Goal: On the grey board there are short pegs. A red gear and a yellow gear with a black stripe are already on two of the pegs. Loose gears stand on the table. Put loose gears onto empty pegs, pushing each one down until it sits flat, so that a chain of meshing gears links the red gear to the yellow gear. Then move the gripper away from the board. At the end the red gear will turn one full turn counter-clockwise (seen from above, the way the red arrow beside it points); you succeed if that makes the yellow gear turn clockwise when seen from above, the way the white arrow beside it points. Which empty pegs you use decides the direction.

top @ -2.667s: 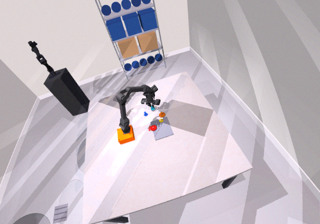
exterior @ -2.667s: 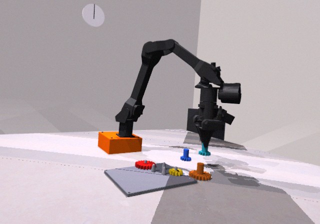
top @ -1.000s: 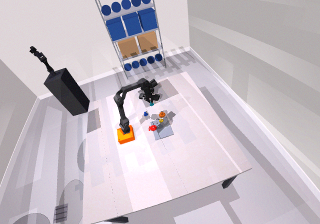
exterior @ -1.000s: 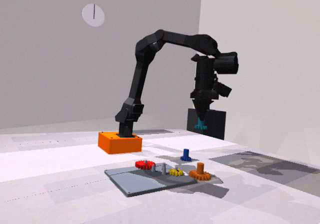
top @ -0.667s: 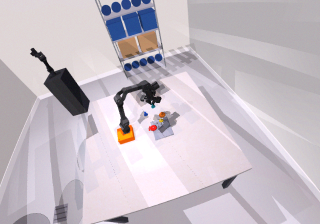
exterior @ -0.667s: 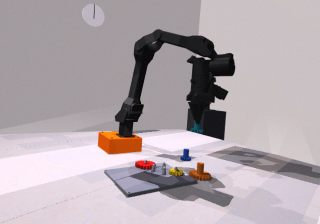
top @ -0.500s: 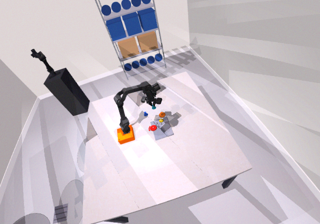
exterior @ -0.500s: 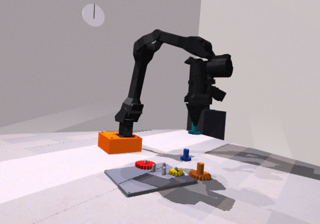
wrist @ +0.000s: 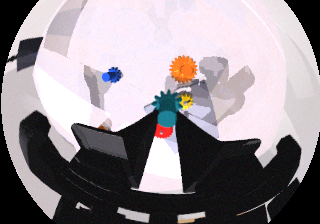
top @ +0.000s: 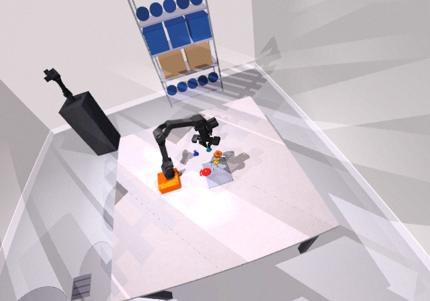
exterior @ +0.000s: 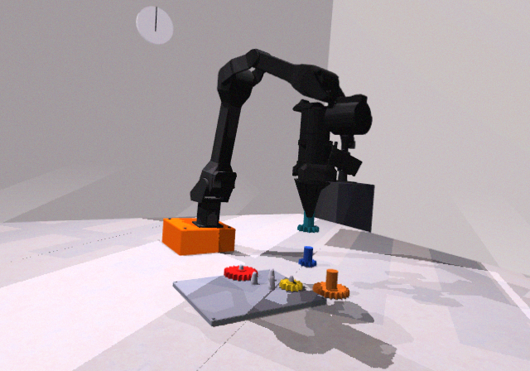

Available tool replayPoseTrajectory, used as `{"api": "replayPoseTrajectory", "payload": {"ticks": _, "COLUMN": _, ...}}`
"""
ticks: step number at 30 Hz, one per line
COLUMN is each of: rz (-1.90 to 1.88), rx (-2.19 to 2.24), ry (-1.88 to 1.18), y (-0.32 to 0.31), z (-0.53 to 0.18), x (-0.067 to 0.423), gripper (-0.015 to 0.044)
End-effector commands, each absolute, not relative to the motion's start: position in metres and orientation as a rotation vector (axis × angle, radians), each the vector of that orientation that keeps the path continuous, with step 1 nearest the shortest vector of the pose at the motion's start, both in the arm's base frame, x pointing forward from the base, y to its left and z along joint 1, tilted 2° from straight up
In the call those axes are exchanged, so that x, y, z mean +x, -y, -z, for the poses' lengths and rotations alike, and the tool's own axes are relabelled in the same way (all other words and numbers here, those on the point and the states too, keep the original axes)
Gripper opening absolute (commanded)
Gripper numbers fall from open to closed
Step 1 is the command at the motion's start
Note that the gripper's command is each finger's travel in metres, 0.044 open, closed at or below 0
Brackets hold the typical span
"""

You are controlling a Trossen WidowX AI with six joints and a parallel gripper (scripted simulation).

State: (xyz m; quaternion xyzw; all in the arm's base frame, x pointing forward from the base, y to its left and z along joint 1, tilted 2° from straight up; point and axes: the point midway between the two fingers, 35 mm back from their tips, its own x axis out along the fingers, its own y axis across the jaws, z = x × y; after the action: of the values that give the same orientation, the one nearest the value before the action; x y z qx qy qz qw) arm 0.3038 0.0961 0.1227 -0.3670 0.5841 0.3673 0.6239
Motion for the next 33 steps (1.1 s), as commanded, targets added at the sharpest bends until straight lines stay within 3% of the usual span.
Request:
{"api": "replayPoseTrajectory", "payload": {"ticks": 1, "rz": -0.845, "rx": -0.843, "ry": -1.339, "y": -0.087, "z": -0.118, "x": 0.305, "gripper": 0.0000}}
{"api": "replayPoseTrajectory", "payload": {"ticks": 33, "rz": -0.844, "rx": -0.845, "ry": -1.347, "y": -0.013, "z": -0.083, "x": 0.301, "gripper": 0.0000}}
